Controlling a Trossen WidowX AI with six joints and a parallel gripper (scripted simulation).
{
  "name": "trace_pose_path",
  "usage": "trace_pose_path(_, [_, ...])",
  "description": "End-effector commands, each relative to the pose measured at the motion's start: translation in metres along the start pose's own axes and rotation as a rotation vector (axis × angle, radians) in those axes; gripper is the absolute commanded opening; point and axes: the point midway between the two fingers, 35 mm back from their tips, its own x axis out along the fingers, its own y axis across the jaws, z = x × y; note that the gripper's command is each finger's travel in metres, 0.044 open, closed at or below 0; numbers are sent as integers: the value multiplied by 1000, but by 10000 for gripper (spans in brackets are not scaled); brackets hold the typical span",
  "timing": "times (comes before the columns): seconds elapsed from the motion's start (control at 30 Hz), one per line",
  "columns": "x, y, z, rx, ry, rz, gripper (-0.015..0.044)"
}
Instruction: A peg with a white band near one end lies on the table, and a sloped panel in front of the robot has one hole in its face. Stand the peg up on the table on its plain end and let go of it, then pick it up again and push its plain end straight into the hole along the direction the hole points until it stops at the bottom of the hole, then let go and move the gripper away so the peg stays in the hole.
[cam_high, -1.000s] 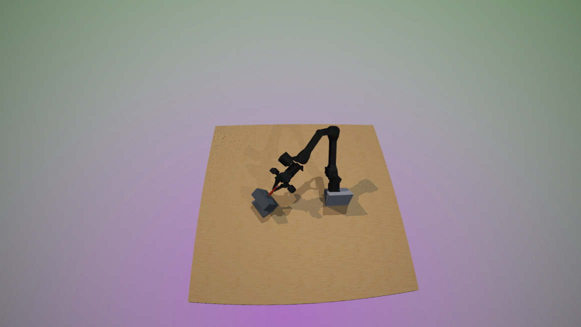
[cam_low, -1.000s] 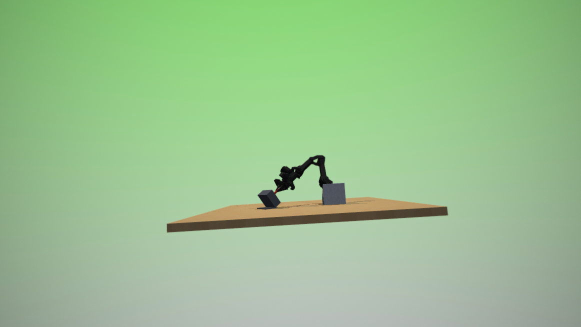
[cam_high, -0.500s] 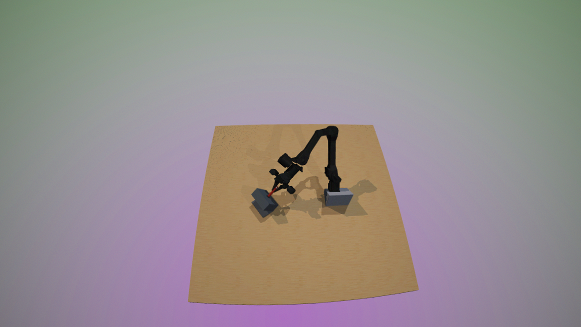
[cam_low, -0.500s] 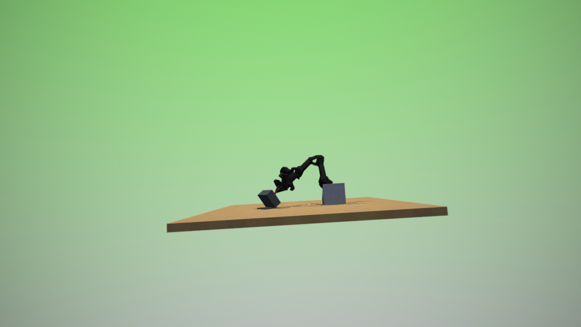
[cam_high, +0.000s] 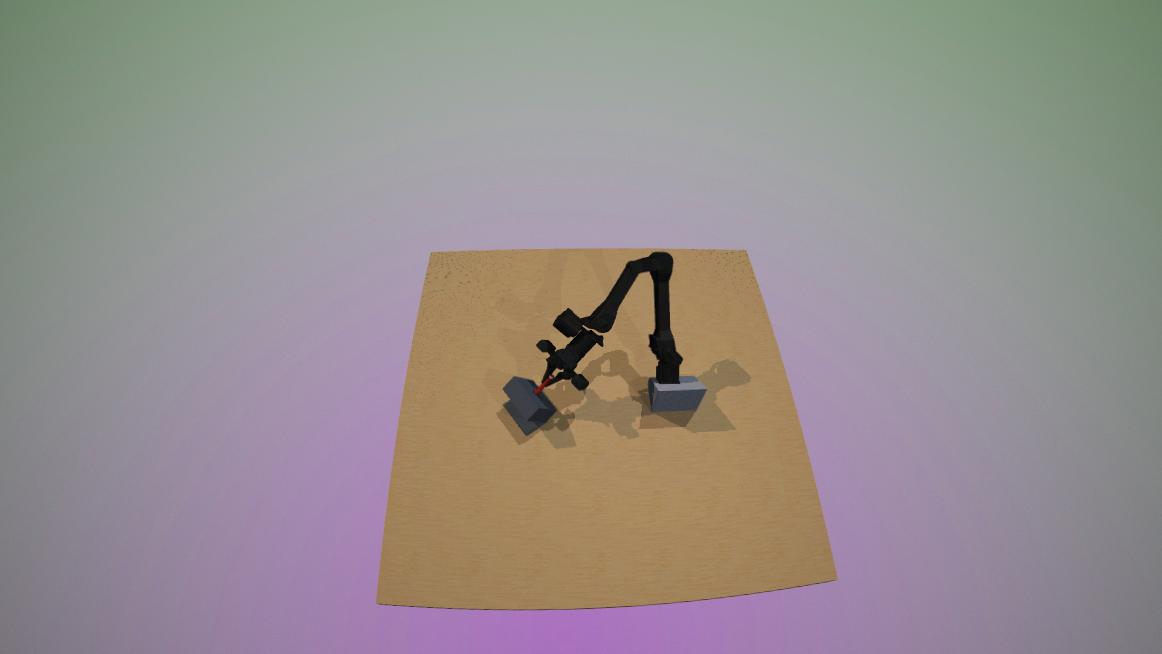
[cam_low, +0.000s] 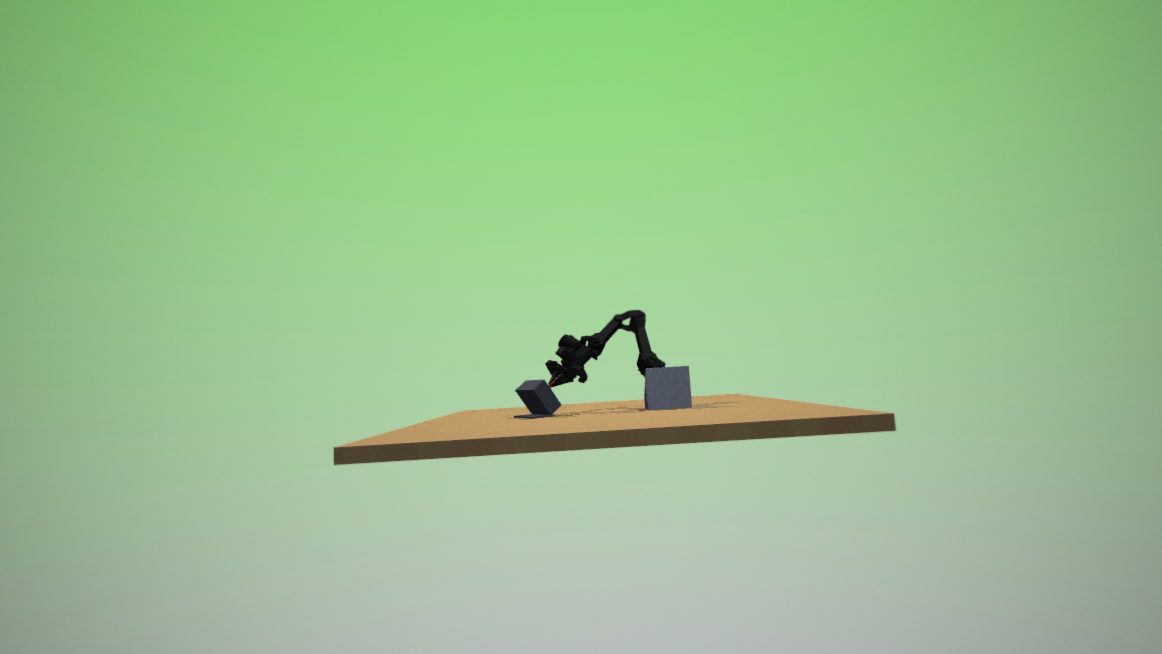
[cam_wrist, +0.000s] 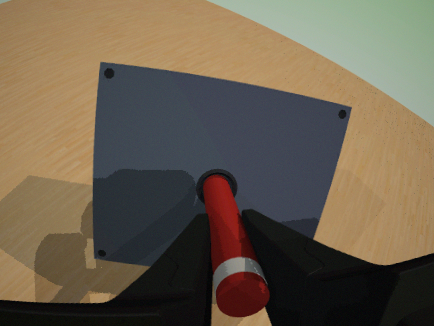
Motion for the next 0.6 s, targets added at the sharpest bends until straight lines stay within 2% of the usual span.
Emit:
trace_pose_path(0.0, [4, 0, 1, -3, -3, 2, 0])
trace_pose_path(0.57, [15, 0, 1, -3, -3, 1, 0])
